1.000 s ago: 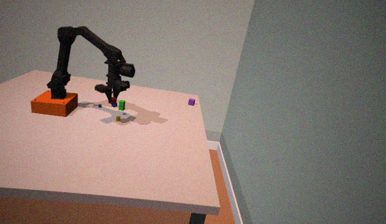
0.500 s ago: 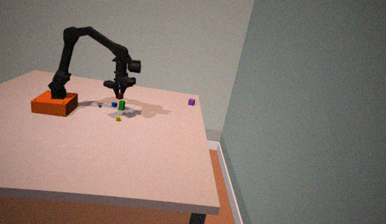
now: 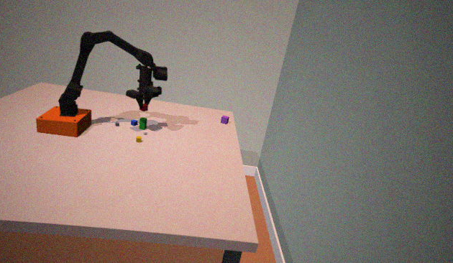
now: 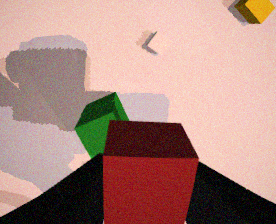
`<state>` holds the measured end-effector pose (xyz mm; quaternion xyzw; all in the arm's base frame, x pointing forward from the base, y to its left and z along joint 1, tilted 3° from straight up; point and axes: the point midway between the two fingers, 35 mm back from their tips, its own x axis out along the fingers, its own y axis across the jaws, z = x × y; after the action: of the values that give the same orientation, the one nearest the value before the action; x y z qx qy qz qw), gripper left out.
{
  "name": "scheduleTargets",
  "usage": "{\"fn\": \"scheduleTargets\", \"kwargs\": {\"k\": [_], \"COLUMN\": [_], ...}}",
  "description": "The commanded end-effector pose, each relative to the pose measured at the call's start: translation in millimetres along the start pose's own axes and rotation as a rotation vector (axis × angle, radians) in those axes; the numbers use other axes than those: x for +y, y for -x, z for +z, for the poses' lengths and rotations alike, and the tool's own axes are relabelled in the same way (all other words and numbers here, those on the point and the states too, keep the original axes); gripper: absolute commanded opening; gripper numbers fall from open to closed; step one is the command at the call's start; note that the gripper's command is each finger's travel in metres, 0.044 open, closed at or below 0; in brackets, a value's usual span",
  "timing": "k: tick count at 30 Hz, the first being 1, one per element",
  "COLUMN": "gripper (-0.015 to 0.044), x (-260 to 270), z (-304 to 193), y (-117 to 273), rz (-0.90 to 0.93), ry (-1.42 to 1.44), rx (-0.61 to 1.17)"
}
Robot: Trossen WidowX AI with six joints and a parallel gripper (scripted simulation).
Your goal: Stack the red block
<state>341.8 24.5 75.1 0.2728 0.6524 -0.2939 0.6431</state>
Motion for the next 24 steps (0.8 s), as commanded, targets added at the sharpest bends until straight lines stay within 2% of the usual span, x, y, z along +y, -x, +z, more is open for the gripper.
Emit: {"fn": "scheduleTargets", "kwargs": {"k": [1, 6, 24], "gripper": [0.0, 0.0, 0.0], "x": [17.5, 20.4, 23.3], "z": [-17.9, -20.6, -20.3], "y": [-0.6, -1.6, -59.2], "rz": [0.002, 0.002, 0.002], "ry": [-0.002, -0.002, -0.002], "rx": [0.008, 0.008, 0.008]}}
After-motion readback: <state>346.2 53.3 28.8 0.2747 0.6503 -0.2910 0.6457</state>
